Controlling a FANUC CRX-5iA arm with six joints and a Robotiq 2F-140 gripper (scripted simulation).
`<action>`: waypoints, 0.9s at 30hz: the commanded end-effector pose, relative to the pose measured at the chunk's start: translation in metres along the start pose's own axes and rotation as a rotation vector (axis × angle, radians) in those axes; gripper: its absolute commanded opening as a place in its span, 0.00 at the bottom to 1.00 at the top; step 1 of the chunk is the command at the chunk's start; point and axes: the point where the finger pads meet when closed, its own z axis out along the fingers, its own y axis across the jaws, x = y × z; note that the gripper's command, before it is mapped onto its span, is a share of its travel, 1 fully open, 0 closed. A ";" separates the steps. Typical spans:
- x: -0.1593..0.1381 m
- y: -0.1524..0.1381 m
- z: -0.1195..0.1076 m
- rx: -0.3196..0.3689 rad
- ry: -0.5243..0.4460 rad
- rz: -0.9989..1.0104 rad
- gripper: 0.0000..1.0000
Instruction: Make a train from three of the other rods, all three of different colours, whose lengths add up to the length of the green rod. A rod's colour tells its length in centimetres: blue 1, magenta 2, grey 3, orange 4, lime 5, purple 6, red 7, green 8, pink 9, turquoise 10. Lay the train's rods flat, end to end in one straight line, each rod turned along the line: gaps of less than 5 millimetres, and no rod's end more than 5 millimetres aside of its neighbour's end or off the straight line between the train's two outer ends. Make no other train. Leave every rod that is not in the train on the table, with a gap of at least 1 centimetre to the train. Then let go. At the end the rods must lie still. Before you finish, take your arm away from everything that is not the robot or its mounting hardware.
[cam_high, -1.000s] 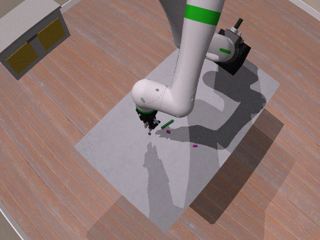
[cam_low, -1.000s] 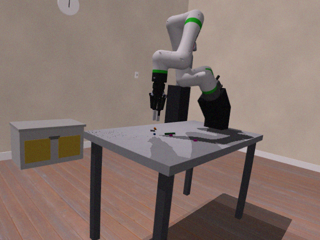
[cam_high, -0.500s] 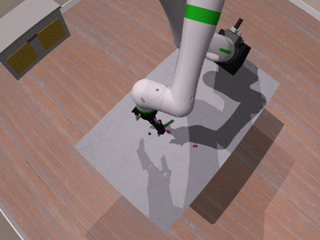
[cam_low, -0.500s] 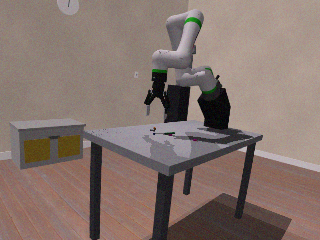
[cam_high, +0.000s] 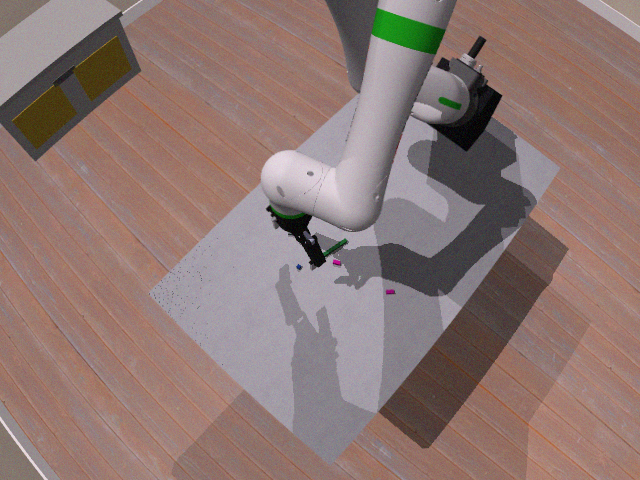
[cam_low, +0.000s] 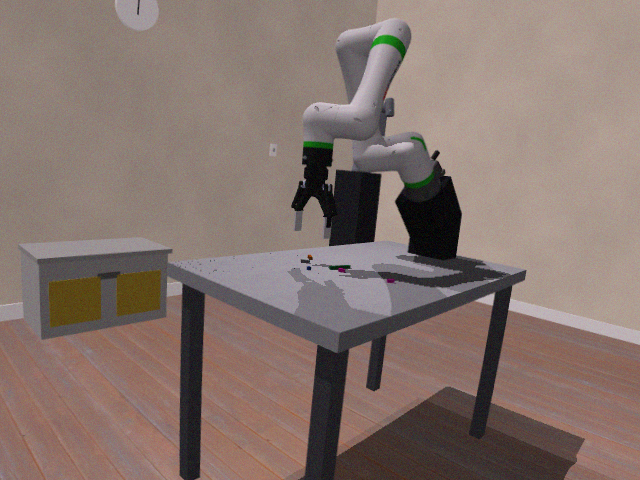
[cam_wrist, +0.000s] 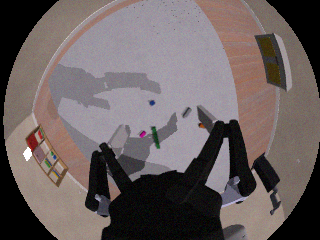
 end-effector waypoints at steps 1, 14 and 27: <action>-0.009 0.015 0.004 -0.001 -0.001 0.167 1.00; -0.036 0.062 0.014 0.001 0.011 0.721 1.00; -0.040 0.068 0.015 0.002 0.016 0.801 0.15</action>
